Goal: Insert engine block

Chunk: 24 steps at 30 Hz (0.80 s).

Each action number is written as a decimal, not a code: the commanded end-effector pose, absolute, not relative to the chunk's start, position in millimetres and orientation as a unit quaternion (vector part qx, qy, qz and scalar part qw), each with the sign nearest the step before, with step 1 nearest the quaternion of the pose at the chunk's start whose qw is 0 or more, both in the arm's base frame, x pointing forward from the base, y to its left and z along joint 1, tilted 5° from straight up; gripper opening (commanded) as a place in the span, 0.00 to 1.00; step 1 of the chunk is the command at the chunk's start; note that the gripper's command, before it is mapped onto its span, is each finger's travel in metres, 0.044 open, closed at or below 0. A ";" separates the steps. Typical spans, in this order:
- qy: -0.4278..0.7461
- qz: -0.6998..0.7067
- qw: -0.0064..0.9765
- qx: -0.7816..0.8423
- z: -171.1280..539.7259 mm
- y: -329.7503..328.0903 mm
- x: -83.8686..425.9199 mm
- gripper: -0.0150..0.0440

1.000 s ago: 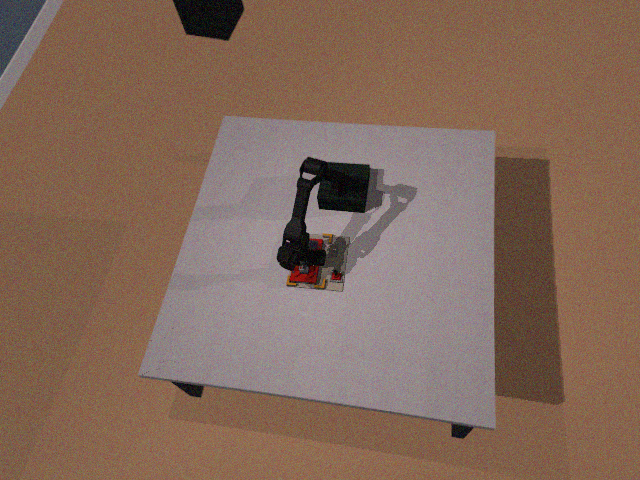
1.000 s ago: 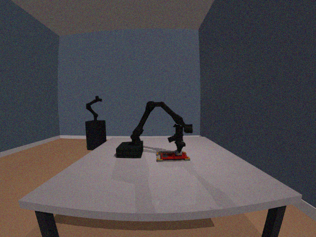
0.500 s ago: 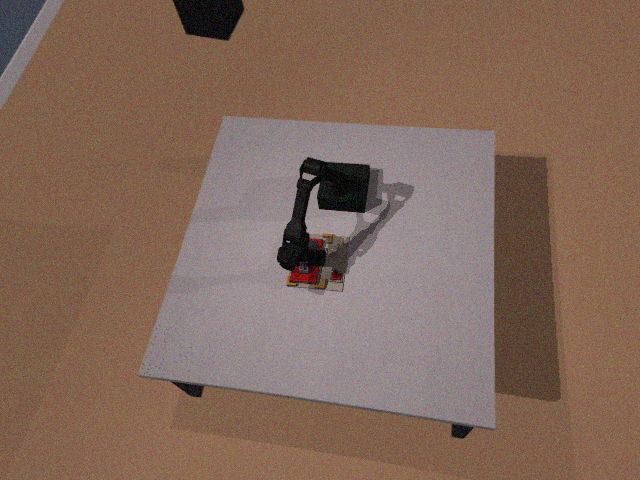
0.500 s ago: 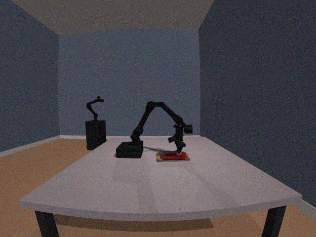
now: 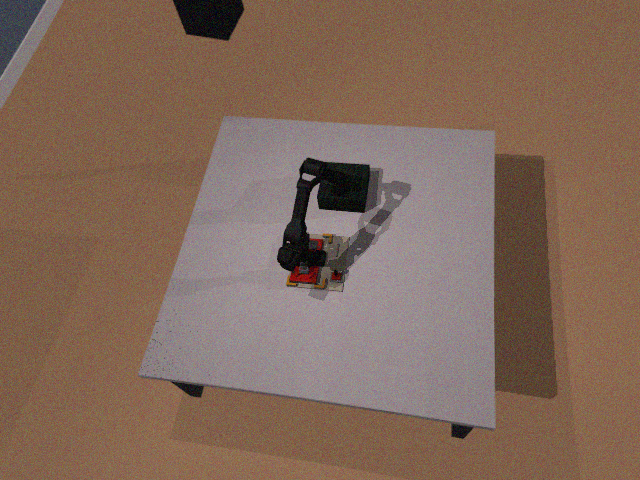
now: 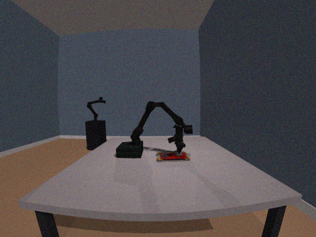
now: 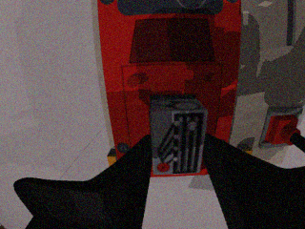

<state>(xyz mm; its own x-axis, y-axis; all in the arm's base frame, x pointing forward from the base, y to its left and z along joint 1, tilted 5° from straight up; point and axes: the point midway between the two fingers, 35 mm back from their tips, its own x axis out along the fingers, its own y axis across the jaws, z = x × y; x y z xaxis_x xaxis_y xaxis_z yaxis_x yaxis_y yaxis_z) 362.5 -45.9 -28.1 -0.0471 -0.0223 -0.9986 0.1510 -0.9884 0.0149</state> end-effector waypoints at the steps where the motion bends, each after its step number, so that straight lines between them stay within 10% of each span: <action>1: 0.046 -0.722 0.061 0.688 -29.6 -46.1 362.4 0.52; 24: 0.045 -0.722 0.059 0.688 -33.9 -46.4 362.1 0.52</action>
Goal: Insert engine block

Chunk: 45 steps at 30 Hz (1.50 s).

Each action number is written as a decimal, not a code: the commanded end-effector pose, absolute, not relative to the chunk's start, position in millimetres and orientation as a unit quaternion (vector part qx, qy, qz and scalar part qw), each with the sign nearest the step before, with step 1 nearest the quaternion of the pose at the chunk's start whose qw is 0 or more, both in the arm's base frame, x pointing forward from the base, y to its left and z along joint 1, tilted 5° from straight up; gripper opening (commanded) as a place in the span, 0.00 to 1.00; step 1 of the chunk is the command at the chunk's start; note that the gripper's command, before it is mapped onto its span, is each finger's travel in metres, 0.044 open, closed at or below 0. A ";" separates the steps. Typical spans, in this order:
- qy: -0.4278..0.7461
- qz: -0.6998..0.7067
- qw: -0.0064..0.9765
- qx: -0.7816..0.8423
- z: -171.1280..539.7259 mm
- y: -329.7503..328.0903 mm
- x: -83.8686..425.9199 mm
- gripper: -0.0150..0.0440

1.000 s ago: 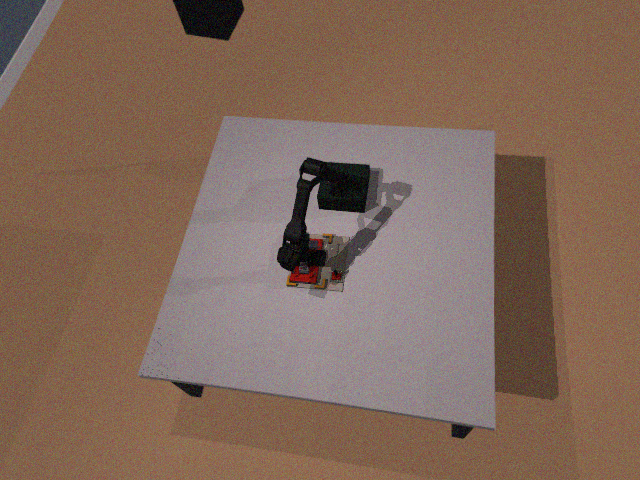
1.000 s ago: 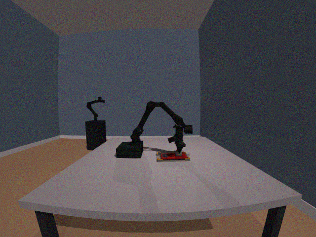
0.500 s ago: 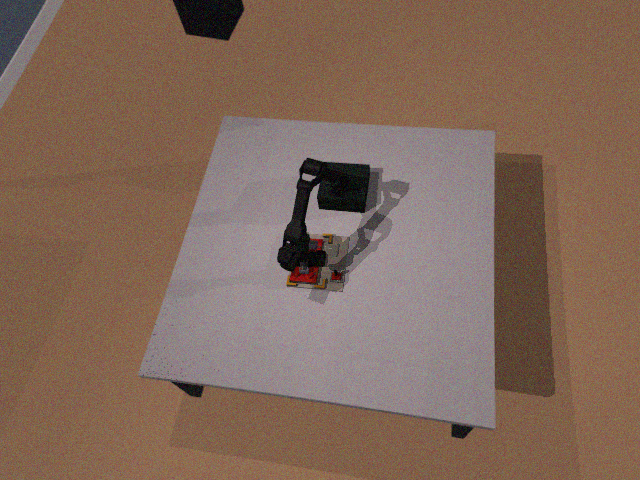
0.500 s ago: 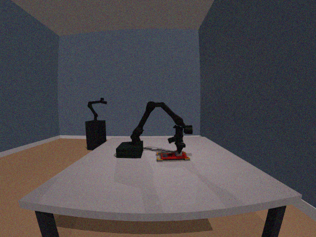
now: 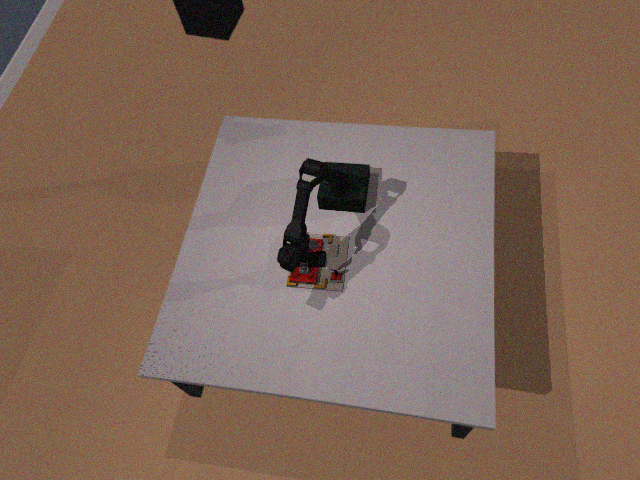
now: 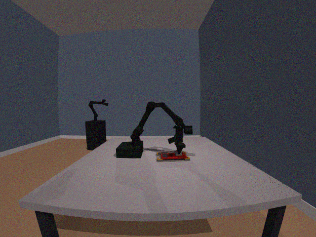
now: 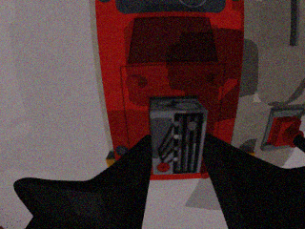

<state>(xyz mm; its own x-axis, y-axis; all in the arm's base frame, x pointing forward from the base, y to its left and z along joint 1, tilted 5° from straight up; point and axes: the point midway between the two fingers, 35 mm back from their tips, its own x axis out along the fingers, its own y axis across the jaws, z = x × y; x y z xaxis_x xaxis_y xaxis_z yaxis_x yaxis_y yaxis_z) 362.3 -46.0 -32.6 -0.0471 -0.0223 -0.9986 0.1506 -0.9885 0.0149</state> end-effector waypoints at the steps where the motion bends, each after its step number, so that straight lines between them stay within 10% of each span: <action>1: 0.045 -0.722 0.059 0.688 -34.0 -46.4 362.1 0.52; 13: 0.047 -0.722 0.060 0.688 -33.0 -46.0 362.2 1.00; 34: 0.045 -0.722 0.059 0.688 -19.1 -45.6 361.9 1.00; 45: 0.045 -0.722 0.059 0.688 -19.1 -45.6 361.9 0.51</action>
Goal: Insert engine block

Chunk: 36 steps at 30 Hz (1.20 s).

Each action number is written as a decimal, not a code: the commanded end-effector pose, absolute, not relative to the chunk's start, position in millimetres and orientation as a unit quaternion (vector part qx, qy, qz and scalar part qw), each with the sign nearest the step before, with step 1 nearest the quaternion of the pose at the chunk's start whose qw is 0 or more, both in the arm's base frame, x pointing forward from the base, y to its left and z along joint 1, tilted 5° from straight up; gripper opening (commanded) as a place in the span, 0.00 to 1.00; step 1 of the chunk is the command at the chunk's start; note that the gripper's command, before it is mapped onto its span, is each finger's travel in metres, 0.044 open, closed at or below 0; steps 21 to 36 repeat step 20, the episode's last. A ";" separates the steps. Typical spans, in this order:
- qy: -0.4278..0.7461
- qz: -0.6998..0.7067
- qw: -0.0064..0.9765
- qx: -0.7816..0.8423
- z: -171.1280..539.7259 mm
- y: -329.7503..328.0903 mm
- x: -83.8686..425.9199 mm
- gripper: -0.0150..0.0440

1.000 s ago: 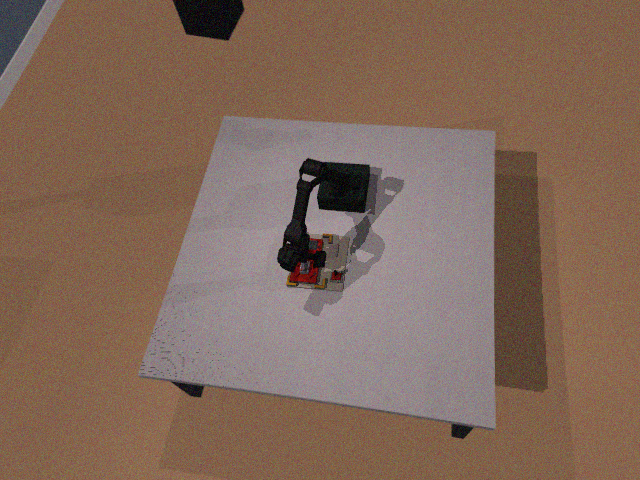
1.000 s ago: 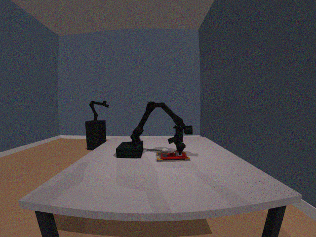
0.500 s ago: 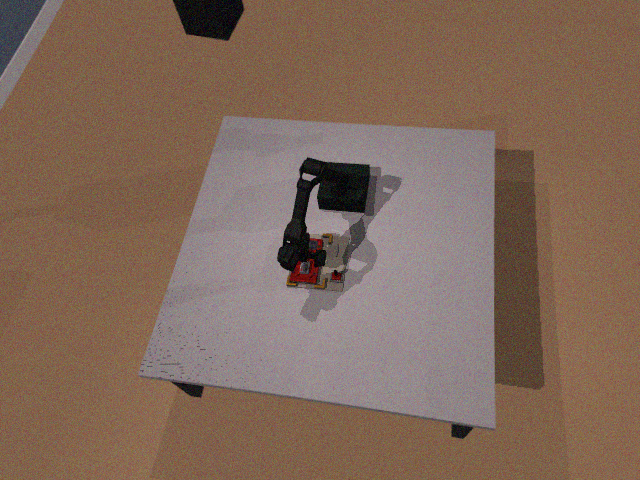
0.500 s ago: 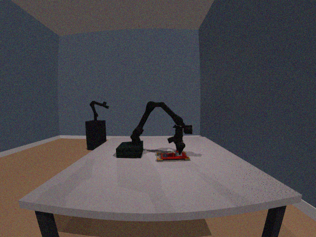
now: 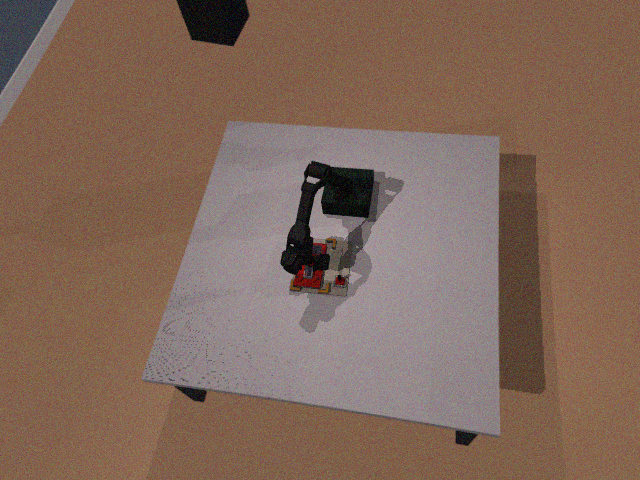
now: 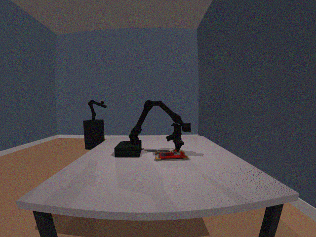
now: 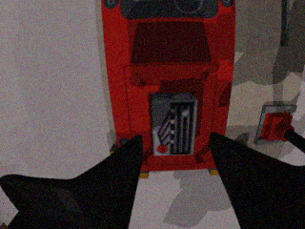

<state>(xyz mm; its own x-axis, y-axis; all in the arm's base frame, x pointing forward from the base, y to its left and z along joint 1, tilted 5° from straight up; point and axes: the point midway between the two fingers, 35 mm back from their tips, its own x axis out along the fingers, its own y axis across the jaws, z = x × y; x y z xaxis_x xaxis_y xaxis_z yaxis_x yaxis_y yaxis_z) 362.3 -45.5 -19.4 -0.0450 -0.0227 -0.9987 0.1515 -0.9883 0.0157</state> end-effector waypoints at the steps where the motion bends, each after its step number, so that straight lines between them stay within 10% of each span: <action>1: 0.045 -0.722 0.059 0.688 -19.1 -45.6 361.9 0.47; 6: 0.045 -0.722 0.059 0.688 -19.1 -45.6 361.9 0.25; 36: 0.046 -0.722 0.060 0.688 -19.2 -45.6 362.1 0.25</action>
